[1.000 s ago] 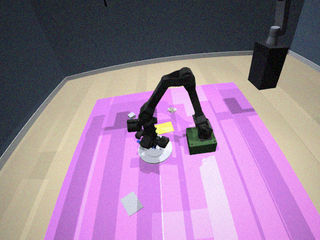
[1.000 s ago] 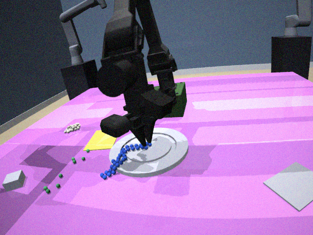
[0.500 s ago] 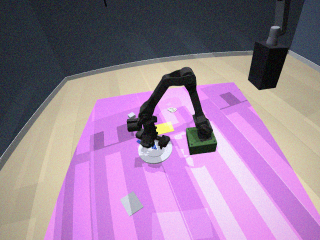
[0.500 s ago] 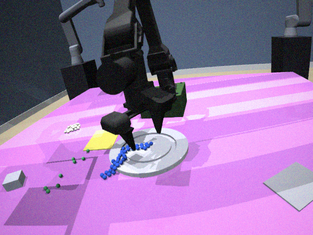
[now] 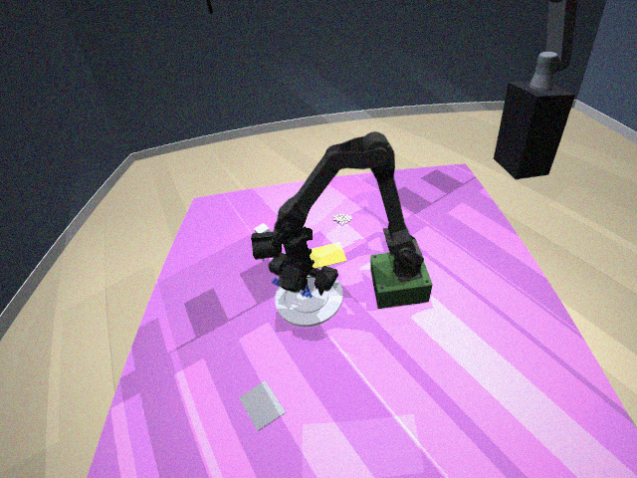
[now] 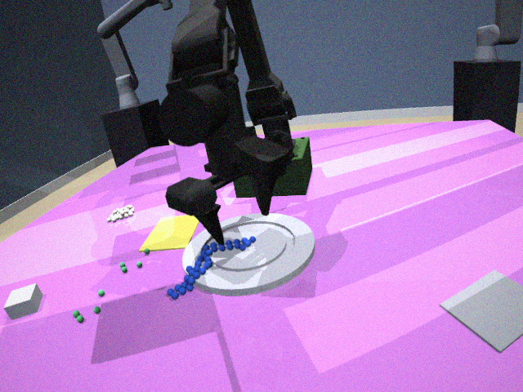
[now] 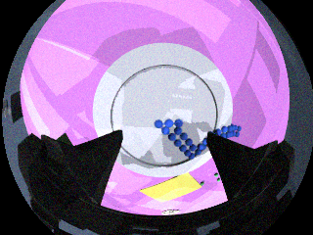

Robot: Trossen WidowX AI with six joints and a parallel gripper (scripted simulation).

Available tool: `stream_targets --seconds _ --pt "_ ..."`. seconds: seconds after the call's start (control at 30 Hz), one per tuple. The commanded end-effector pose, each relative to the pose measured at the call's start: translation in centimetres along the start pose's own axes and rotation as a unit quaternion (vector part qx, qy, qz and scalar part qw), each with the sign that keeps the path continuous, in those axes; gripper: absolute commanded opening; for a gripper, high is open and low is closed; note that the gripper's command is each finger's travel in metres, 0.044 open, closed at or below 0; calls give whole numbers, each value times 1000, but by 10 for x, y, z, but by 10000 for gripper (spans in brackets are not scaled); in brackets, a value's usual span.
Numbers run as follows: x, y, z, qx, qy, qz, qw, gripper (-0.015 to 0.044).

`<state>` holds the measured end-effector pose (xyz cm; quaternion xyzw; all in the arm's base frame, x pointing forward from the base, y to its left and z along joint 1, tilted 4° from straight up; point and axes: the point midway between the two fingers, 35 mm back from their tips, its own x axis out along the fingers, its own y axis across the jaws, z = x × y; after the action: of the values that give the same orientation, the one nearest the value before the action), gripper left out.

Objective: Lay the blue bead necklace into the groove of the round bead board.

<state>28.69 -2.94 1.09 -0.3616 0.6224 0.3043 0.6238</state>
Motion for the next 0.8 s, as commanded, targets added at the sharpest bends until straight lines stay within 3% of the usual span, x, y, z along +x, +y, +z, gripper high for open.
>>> stream_targets --seconds 0.0,0.13,0.2,0.4,0.53,0.77 --pt "-2 0 0 0 0 -1 1000 440" --pt "-2 0 0 0 0 -1 1000 440" --pt "-2 0 0 30 0 -1 1000 388" --pt "-6 2 1 299 0 -1 954 230" --pt "-8 4 2 472 -1 -1 881 125" --pt "-13 7 3 724 -1 -1 690 120"
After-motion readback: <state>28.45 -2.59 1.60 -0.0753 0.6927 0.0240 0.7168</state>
